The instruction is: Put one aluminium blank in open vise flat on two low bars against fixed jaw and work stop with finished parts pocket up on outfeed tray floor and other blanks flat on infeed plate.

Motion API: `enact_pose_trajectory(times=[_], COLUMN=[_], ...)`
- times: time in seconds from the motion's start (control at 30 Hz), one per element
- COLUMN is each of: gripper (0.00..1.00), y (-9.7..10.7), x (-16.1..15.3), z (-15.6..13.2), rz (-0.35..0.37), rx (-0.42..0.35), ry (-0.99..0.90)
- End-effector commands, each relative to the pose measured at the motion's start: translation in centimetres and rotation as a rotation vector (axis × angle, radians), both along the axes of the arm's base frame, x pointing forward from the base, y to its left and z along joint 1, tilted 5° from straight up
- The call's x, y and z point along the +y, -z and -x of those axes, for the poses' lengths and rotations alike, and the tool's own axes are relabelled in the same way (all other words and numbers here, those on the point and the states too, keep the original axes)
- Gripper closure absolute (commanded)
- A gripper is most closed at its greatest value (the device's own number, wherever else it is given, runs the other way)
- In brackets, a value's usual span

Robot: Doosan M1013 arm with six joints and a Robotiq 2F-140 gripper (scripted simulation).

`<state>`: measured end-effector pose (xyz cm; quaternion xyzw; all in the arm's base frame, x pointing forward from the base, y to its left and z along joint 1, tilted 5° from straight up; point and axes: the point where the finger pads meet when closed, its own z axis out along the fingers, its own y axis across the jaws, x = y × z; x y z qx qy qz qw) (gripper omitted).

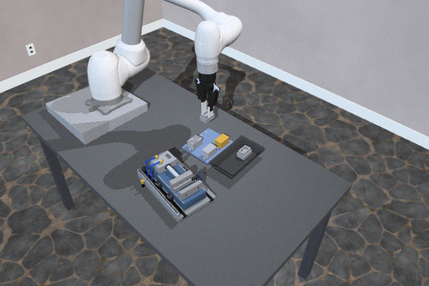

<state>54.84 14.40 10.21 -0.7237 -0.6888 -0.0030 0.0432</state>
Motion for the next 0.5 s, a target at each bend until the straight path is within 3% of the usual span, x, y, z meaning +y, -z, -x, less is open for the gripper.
enact_pose_trajectory(times=[0.0, 0.37, 0.47], gripper=[1.00, 1.00, 1.00], y=[-0.5, -1.2, -1.3], x=[0.1, 0.0, -0.7], z=[-0.1, -0.4, -2.5], rz=[-0.003, -0.003, -0.003], rx=[-0.003, -0.003, -0.003], ry=[0.002, 0.002, 0.001])
